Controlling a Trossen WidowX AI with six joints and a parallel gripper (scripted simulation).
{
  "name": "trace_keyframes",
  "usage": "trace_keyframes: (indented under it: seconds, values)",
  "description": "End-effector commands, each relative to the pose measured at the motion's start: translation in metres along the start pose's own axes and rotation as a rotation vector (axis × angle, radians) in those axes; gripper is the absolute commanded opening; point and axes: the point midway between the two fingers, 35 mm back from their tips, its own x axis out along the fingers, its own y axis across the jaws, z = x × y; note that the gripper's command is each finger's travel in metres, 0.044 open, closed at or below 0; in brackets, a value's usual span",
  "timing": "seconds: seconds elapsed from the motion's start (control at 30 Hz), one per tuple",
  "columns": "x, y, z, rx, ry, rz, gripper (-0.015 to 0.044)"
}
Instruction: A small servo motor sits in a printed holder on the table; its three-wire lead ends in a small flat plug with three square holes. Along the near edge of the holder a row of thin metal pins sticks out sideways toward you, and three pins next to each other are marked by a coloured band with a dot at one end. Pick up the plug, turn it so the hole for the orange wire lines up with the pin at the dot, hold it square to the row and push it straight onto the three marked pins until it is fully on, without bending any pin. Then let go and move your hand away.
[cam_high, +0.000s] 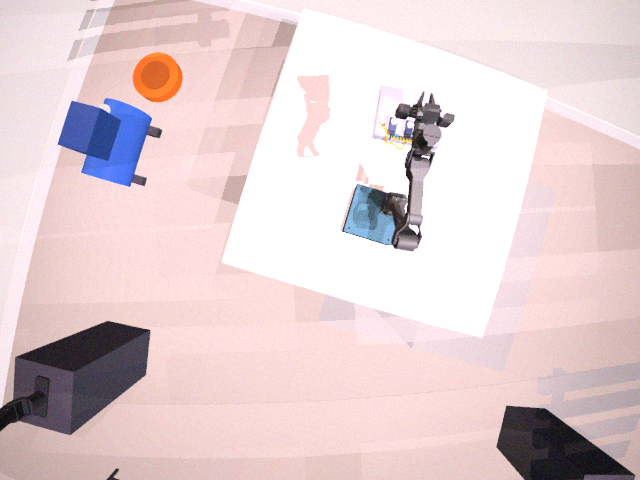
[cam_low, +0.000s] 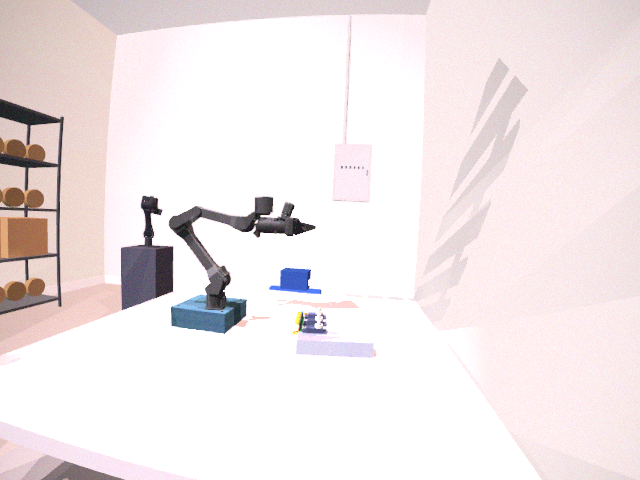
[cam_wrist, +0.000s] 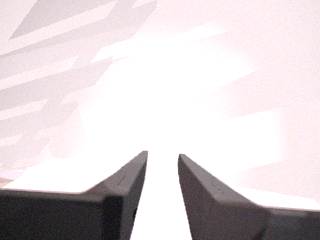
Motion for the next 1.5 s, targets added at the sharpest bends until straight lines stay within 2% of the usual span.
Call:
trace_keyframes:
  seconds: [0.0,0.37,0.7,1.07,1.47]
  values:
    - [0.011,0.006,-0.011,-0.014,0.076,0.021,0.0115]
    - [0.056,0.024,-0.072,-0.039,0.449,0.068,0.0115]
    - [0.077,0.041,-0.133,-0.075,0.788,0.113,0.0115]
    - [0.079,0.060,-0.201,-0.129,1.160,0.159,0.0115]
    - [0.063,0.076,-0.262,-0.198,1.544,0.201,0.0115]
